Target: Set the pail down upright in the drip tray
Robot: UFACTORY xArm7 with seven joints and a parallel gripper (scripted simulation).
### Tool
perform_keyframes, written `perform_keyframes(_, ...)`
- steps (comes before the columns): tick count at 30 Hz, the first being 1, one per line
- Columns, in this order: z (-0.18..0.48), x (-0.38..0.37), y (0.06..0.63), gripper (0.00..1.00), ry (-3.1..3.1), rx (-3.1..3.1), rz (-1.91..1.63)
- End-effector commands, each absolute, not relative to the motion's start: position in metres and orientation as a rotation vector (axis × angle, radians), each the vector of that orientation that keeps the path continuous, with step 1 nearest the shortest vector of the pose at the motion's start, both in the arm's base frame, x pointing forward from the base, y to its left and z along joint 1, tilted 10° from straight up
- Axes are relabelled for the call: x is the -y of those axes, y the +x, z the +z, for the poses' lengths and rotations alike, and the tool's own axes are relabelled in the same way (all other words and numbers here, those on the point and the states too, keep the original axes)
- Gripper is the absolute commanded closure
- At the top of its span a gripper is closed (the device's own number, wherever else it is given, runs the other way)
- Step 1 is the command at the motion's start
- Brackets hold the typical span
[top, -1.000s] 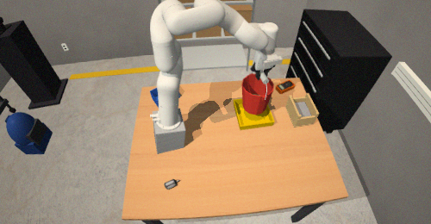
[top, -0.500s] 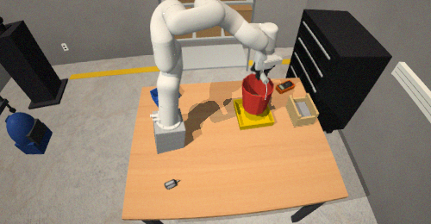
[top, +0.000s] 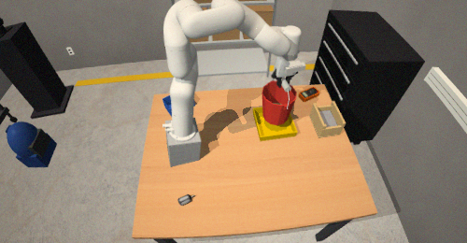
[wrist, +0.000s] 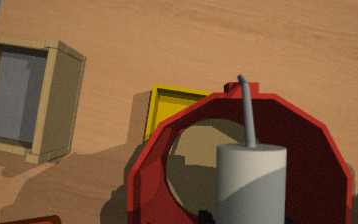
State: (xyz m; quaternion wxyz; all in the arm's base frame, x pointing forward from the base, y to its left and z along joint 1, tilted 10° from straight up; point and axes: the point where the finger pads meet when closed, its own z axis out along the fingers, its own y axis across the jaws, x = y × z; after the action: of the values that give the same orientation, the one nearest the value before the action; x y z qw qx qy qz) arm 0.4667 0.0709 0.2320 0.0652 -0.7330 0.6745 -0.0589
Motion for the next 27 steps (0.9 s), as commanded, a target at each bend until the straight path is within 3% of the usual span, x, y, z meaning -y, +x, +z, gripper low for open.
perform_keyframes(1,0.232,-0.071,0.468,1.00,-2.209,-2.033,-0.183)
perform_keyframes(27,0.206,-0.072,0.473,1.00,-2.209,-2.033,-0.183)
